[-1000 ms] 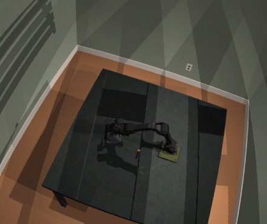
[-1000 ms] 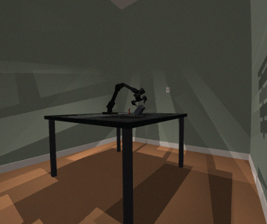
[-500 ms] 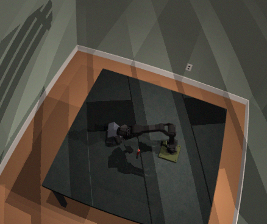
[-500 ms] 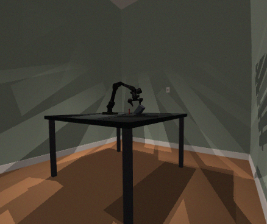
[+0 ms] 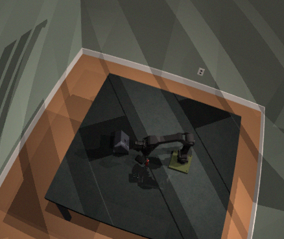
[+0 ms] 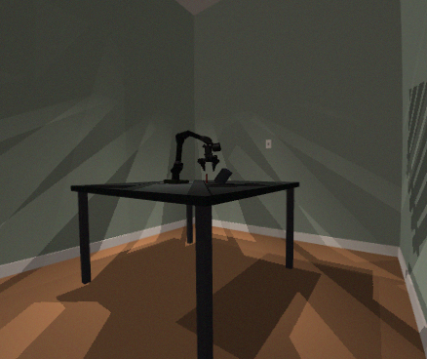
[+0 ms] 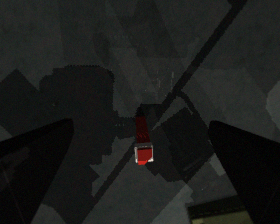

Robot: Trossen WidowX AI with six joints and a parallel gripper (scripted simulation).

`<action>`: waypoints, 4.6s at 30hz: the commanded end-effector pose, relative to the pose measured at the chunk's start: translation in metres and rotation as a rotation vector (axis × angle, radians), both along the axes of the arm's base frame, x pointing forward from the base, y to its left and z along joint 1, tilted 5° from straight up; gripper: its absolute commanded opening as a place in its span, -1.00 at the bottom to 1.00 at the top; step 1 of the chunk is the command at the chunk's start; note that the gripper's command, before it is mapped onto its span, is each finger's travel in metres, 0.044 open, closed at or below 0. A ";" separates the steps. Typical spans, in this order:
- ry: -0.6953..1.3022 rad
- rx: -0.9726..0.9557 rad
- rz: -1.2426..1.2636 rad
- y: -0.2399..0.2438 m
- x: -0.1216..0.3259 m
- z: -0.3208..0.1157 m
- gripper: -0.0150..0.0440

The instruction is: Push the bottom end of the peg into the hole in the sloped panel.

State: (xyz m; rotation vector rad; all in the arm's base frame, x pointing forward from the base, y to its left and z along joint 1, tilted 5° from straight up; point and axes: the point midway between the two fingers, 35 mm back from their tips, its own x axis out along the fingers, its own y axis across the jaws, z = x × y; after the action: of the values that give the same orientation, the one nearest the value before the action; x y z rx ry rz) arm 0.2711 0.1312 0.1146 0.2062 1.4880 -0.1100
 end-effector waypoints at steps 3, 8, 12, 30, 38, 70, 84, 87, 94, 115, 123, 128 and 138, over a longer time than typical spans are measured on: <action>0.083 0.032 0.106 0.004 -0.030 0.003 1.00; 0.083 0.032 0.106 0.001 -0.032 0.002 1.00; 0.083 0.032 0.106 0.002 -0.032 -0.001 1.00; 0.083 0.032 0.106 0.005 -0.031 -0.031 1.00; 0.083 0.032 0.106 0.006 -0.031 -0.044 1.00; 0.081 0.029 0.111 0.007 -0.032 -0.057 -0.49; 0.082 0.030 0.109 0.005 -0.029 -0.029 -0.49; 0.082 0.030 0.108 0.004 -0.028 -0.018 -0.49; 0.082 0.031 0.107 0.002 -0.027 0.007 -0.49; 0.019 0.093 0.133 -0.006 -0.013 0.018 -0.49; -0.027 0.128 0.151 -0.011 -0.005 0.016 -0.49; -0.057 0.148 0.163 -0.014 0.000 0.014 -0.49; -0.121 0.183 0.188 -0.022 0.010 0.012 -0.49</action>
State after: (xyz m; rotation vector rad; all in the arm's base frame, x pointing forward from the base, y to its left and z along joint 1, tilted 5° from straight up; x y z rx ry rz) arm 0.2784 0.1116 0.1270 0.2137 1.4117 0.1663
